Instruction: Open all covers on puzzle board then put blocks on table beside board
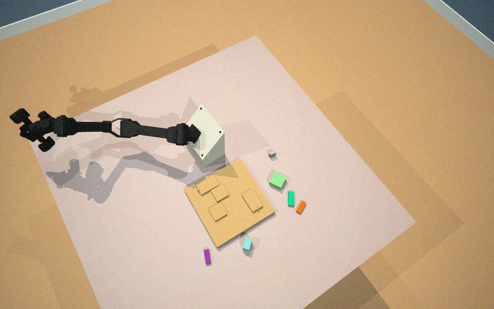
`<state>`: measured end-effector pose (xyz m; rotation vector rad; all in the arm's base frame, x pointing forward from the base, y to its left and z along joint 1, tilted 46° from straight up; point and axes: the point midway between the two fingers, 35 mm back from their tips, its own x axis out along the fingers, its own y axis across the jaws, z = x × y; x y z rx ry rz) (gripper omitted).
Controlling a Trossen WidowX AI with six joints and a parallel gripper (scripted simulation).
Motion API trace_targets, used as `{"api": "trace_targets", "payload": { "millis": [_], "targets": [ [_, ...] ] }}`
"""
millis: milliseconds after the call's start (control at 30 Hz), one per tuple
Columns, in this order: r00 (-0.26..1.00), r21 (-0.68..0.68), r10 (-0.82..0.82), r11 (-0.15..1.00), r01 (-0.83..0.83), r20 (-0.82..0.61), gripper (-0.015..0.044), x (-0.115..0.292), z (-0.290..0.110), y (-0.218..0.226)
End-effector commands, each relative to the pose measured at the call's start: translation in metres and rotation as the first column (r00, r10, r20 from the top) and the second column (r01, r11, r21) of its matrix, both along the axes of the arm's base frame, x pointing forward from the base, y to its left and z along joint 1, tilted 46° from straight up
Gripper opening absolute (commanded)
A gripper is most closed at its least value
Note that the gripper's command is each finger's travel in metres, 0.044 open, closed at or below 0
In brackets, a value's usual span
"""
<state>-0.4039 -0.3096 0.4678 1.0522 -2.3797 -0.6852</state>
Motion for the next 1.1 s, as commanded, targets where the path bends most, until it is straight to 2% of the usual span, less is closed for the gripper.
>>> {"api": "trace_targets", "payload": {
  "millis": [0,500,1067],
  "targets": [
    [0.999,-0.045,-0.001,0.999,-0.002,-0.051,0.0,0.011,0.023,0.011],
    [0.984,-0.17,-0.022,0.985,-0.008,-0.174,0.0,0.042,0.078,0.039],
    [0.936,-0.291,-0.042,0.954,-0.065,-0.348,0.0,0.096,0.141,0.08]
  ]
}}
